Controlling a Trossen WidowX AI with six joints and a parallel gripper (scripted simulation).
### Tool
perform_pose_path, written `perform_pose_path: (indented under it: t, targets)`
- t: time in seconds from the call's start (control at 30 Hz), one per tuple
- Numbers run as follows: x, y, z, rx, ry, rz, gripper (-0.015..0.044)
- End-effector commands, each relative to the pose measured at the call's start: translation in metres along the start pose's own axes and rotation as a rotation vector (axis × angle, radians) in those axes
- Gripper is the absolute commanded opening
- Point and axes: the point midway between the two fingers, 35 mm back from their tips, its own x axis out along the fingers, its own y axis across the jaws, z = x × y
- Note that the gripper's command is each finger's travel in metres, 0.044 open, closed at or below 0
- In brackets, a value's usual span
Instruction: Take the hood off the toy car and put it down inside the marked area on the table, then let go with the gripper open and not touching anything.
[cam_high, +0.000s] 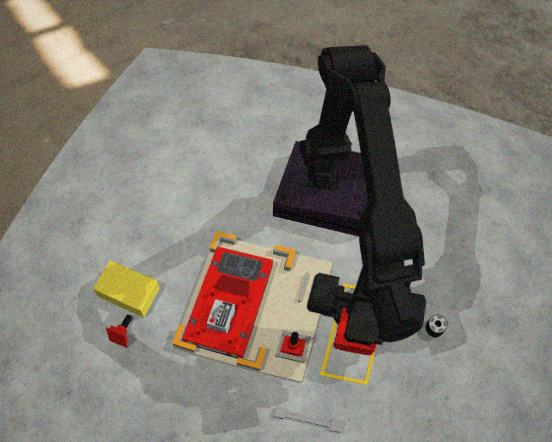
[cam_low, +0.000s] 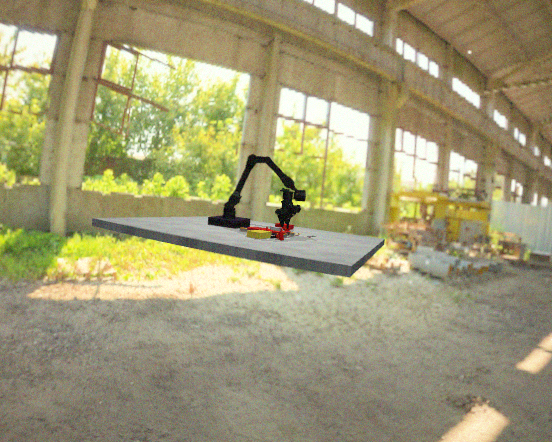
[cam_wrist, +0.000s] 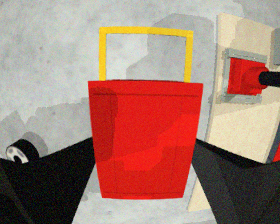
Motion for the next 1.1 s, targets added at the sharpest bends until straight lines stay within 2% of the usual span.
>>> perform_pose_path:
  t: [0.0,1.07]
  targets:
    - [0.002,-0.001,0.000,-0.003,0.000,-0.003,0.0000]
    - [0.018,-0.001,0.000,-0.003,0.000,-0.003,0.0000]
